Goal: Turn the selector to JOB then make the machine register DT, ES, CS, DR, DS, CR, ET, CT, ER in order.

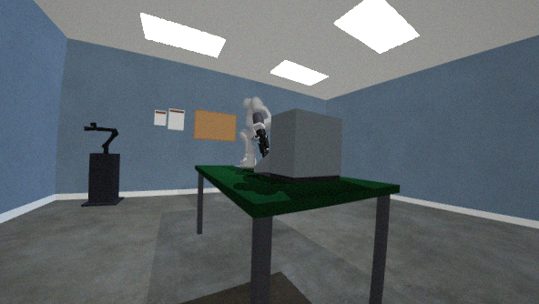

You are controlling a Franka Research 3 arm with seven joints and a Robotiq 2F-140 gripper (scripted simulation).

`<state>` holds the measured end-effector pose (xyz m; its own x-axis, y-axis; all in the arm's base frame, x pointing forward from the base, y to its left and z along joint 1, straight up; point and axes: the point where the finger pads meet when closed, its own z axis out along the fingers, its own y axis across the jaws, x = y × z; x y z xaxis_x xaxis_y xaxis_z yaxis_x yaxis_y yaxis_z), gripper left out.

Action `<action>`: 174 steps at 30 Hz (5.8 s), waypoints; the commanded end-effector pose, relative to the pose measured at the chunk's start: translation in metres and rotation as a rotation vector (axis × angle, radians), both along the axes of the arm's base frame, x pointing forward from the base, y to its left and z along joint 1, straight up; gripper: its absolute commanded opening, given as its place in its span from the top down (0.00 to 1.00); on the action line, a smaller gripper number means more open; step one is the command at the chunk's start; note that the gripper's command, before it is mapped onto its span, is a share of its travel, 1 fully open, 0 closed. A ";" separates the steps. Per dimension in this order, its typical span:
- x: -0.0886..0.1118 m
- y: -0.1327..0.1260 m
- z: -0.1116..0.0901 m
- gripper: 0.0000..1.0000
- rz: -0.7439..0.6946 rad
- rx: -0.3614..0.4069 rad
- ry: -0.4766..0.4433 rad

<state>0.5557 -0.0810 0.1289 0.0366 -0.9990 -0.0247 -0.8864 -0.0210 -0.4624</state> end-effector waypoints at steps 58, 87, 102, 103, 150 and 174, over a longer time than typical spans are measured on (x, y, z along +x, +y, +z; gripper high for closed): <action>-0.024 -0.002 0.045 0.60 -0.014 0.006 0.005; -0.024 -0.002 0.045 0.90 -0.014 0.006 0.005; -0.015 0.030 0.044 0.90 0.003 -0.003 0.005; -0.011 0.041 0.044 0.90 0.010 -0.006 0.004; 0.014 0.094 0.023 0.90 0.039 -0.021 0.003; 0.015 0.094 0.020 0.90 0.039 -0.021 0.003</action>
<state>0.5701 0.0129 0.1497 0.0799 -0.9968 -0.0032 -0.8869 -0.0697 -0.4568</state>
